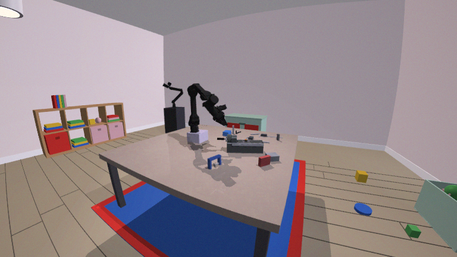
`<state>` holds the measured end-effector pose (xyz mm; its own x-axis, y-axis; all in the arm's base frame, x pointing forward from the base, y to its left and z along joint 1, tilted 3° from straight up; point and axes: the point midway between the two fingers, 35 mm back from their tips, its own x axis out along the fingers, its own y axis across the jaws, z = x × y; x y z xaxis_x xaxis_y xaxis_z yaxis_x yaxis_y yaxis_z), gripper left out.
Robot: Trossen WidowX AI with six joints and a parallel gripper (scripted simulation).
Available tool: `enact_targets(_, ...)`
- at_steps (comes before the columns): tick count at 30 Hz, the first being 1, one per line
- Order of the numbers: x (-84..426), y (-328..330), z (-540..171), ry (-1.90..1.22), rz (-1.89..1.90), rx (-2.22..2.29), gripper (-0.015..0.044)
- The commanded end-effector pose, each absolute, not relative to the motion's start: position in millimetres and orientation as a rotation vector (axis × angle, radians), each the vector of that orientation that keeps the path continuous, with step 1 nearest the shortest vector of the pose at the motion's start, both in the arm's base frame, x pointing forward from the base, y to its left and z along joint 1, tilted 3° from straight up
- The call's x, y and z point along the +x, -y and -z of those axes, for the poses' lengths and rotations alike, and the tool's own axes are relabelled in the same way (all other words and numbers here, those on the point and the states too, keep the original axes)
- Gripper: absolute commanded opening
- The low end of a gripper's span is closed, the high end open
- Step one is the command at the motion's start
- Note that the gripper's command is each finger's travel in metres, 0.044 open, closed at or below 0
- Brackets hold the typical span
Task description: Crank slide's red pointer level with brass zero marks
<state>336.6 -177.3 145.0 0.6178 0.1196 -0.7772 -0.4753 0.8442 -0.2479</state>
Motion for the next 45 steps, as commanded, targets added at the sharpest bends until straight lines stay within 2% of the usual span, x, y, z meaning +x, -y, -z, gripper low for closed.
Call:
enact_targets(1,324,177,-141,-0.830,-0.286,-0.308,0.0440)
enact_targets(5,313,178,-141,-0.805,-0.211,-0.155,0.0440)
enact_targets(12,314,179,-138,-0.805,-0.210,-0.154,0.0440)
enact_targets(24,312,182,-79,-0.806,-0.207,-0.148,0.0440)
enact_targets(45,312,184,-50,-0.807,-0.207,-0.148,0.0440)
